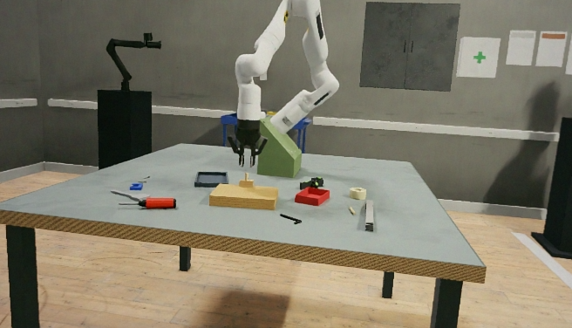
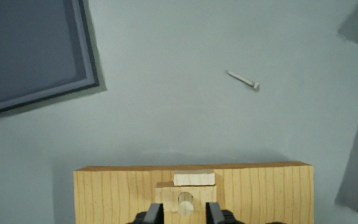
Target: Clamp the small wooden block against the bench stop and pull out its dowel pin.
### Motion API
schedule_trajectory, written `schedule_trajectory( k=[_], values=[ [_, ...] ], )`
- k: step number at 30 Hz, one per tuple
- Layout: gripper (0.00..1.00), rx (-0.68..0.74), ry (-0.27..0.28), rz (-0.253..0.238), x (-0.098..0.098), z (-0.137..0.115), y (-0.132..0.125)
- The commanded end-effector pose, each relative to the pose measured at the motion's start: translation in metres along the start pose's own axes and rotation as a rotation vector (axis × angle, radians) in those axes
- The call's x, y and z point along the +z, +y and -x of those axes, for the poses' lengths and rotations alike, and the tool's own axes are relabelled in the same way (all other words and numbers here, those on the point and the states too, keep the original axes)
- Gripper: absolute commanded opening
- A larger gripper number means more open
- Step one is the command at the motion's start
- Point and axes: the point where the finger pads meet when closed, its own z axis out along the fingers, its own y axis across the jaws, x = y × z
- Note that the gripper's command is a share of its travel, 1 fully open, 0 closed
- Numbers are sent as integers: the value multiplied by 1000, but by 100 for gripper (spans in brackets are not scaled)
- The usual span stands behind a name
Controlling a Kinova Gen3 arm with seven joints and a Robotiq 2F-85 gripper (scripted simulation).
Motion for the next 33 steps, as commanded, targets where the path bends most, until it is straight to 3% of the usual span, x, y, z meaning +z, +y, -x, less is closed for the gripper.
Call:
schedule_trajectory(
  k=[1, 33],
  values=[
    [34, 0, -2, -1, -4, 1, 0],
    [34, 0, -2, -1, -7, 1, 0]
  ],
)
